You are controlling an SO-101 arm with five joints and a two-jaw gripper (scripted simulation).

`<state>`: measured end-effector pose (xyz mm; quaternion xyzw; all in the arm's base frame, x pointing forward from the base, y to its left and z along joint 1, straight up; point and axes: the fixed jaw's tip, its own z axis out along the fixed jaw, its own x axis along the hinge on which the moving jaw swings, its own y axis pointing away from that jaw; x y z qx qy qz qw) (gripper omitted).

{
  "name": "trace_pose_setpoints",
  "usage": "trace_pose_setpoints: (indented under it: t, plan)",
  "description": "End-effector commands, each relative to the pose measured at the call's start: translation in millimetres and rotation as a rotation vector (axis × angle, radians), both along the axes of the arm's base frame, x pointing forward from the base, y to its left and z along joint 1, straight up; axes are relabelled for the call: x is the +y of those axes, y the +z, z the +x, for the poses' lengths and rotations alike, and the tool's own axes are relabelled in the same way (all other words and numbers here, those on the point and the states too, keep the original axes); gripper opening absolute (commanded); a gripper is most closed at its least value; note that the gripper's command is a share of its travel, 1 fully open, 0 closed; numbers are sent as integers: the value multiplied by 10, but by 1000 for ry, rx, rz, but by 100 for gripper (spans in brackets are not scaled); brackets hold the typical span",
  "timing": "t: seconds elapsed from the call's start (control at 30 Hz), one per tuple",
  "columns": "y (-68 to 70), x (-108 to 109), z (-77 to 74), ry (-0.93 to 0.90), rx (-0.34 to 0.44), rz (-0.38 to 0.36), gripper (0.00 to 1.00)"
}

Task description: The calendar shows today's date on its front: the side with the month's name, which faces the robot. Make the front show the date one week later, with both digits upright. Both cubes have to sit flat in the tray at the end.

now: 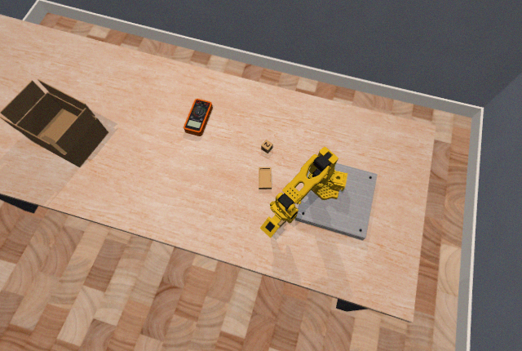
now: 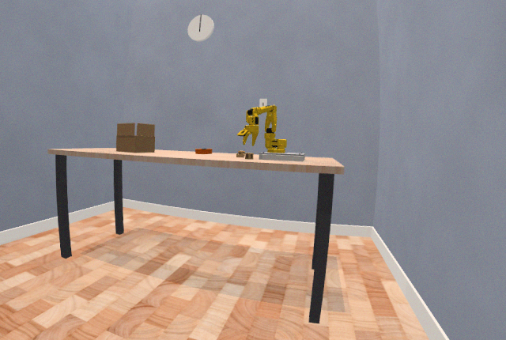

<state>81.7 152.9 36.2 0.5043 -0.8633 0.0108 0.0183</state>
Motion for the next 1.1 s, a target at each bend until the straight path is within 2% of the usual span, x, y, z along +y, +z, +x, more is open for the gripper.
trace_pose_setpoints:
  t: [0.0, 0.27, 0.4, 0.67, 0.73, 0.93, 1.07]
  plan:
    - [33, 17, -5, -3, -6, 11, 36]
    - [39, 20, -3, -3, -8, 15, 36]
    - [96, 46, 11, -3, -27, 49, 36]
    - [414, 149, 71, -3, -131, 227, 35]
    - [414, 149, 71, -3, -131, 227, 35]
    - [687, 189, 95, -3, -216, 373, 35]
    - [792, 194, 98, -3, -248, 428, 35]
